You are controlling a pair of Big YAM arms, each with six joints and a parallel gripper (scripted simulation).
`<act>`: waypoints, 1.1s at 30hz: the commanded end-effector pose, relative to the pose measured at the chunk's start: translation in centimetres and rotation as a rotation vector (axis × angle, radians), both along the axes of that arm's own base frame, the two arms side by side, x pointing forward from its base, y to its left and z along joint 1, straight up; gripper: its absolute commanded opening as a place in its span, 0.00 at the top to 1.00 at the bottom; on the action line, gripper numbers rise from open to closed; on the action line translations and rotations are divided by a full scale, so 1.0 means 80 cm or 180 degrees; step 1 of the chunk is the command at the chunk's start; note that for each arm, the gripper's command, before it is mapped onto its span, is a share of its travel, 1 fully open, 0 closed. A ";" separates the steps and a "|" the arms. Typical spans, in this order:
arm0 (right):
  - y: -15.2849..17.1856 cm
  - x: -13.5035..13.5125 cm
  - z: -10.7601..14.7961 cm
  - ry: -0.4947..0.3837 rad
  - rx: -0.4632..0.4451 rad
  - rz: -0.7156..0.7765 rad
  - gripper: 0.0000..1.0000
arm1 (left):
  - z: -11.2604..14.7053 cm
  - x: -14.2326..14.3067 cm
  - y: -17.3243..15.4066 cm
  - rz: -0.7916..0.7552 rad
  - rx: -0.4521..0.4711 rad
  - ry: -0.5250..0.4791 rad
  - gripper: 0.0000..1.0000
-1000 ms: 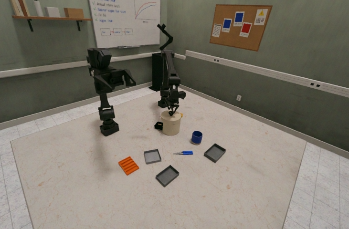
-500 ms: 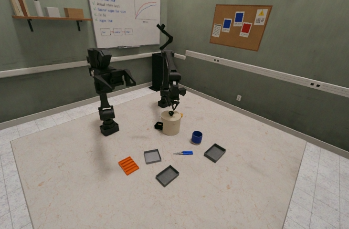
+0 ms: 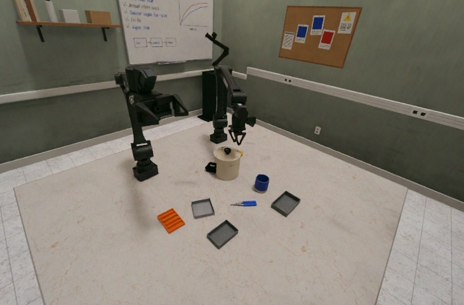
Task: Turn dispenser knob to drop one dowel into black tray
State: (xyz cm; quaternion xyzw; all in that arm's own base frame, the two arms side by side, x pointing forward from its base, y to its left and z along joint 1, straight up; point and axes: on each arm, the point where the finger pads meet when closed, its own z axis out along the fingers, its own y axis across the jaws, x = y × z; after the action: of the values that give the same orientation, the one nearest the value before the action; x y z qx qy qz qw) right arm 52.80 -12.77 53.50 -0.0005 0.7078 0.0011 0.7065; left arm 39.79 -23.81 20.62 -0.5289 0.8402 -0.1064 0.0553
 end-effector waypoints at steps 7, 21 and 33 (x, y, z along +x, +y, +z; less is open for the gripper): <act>0.025 -0.010 0.019 -0.0160 -0.0069 0.0032 0.00 | 0.041 0.041 0.019 -0.0450 -0.0118 -0.0586 0.31; 0.047 -0.012 0.044 -0.0295 -0.0099 0.0018 0.00 | 0.080 0.088 0.051 -0.0870 -0.0042 -0.1303 0.31; 0.076 -0.008 0.001 -0.0164 -0.0062 0.0029 0.00 | 0.140 0.133 0.099 -0.1373 0.0349 -0.2174 0.31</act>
State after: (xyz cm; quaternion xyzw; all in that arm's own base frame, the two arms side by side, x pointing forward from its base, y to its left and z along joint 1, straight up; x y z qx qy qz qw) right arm 53.04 -7.71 52.01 -0.0006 0.7069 0.0007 0.7074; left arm 49.41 -16.88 29.29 -0.3176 0.8734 -0.2310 0.2882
